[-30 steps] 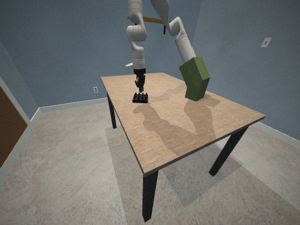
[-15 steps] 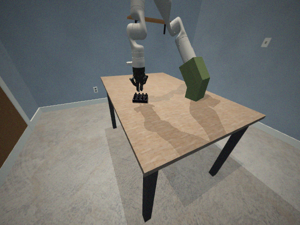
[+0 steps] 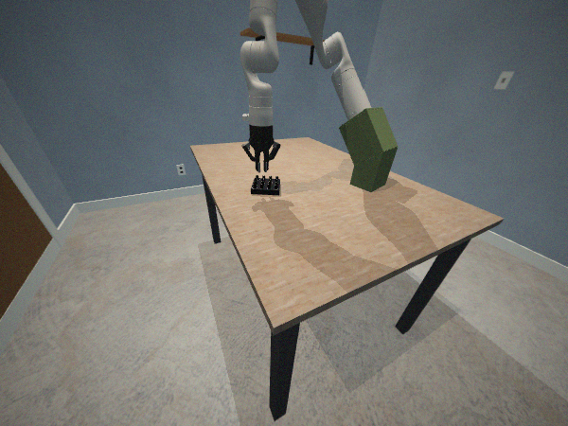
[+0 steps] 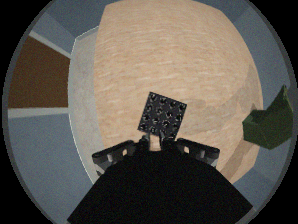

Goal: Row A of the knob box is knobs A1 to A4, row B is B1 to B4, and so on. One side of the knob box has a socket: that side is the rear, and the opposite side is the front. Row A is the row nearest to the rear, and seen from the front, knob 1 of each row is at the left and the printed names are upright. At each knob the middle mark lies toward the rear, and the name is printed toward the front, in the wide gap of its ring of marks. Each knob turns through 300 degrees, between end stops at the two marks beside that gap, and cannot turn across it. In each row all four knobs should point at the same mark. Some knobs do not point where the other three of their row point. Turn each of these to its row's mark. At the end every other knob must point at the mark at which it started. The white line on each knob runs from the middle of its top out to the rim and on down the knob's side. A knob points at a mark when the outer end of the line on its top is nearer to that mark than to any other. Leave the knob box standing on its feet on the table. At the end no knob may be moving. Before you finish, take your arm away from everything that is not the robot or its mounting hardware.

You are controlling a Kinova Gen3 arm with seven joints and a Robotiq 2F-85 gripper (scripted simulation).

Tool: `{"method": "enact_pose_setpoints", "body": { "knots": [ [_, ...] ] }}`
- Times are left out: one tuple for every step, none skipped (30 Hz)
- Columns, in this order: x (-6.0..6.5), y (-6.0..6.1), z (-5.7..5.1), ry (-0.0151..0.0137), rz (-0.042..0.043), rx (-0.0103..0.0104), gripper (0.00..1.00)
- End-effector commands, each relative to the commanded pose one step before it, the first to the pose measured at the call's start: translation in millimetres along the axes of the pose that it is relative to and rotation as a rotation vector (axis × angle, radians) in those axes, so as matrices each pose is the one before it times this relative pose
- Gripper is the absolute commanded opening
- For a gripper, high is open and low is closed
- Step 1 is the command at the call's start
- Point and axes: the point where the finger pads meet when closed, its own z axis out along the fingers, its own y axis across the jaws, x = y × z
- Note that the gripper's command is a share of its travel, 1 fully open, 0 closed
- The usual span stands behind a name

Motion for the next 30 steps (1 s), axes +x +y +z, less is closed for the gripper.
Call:
{"method": "enact_pose_setpoints", "body": {
  "knots": [
    [-1.74, -1.08, -1.59, -0.00047, 0.01726, 0.00615, 0.19],
    [-0.06, -0.33, -0.15, -0.00020, 0.00912, 0.00103, 0.19],
    [-0.05, -0.28, -0.13, -0.00017, 0.00765, 0.00086, 0.19],
    [-0.04, -0.23, -0.10, -0.00015, 0.00627, 0.00071, 0.19],
    [-0.04, -0.18, -0.08, -0.00012, 0.00500, 0.00057, 0.19],
    [-0.03, -0.14, -0.06, -0.00009, 0.00384, 0.00044, 0.19],
    [-0.02, -0.10, -0.05, -0.00007, 0.00282, 0.00032, 0.19],
    [-0.01, -0.07, -0.03, -0.00005, 0.00193, 0.00022, 0.19],
    [-0.01, -0.04, -0.02, -0.00003, 0.00120, 0.00014, 0.19],
    [0.00, -0.02, -0.01, -0.00002, 0.00063, 0.00007, 0.19],
    [0.00, -0.01, 0.00, -0.00001, 0.00024, 0.00003, 0.19],
    [0.00, 0.00, 0.00, 0.00000, 0.00003, 0.00000, 0.19],
    [0.00, 0.00, 0.00, 0.00000, 0.00000, 0.00000, 0.19],
    [0.00, 0.00, 0.00, 0.00000, 0.00000, 0.00000, 0.19],
    [0.00, 0.00, 0.00, 0.00000, 0.00000, 0.00000, 0.19],
    [0.00, 0.00, 0.00, 0.00000, 0.00000, 0.00000, 0.19],
    [0.00, 0.00, 0.00, 0.00000, 0.00000, 0.00000, 0.19],
    [0.00, 0.00, 0.00, 0.00000, 0.00000, 0.00000, 0.19],
    [0.00, 0.00, 0.00, 0.00000, 0.00000, 0.00000, 0.19],
    [0.00, 0.00, 0.00, 0.00000, 0.00000, 0.00000, 0.19],
    [0.00, 0.00, 0.00, 0.00000, 0.00000, 0.00000, 0.19],
    [0.00, 0.00, 0.00, 0.00000, 0.00000, 0.00000, 0.19],
    [0.00, 0.00, 0.00, 0.00000, 0.00000, 0.00000, 0.19],
    [0.00, 0.00, 0.00, 0.00000, 0.00000, 0.00000, 0.19],
    [0.00, 0.00, 0.00, 0.00000, 0.00000, 0.00000, 0.19],
    [0.00, 0.00, 0.00, 0.00000, 0.00000, 0.00000, 0.19],
    [0.00, 0.00, 0.00, 0.00000, 0.00000, 0.00000, 0.19],
    [0.00, 0.00, 0.00, 0.00000, 0.00000, 0.00000, 0.19],
    [0.00, 0.00, 0.00, 0.00000, 0.00000, 0.00000, 0.19],
    [0.00, 0.00, 0.00, 0.00000, 0.00000, 0.00000, 0.19]
  ]
}}
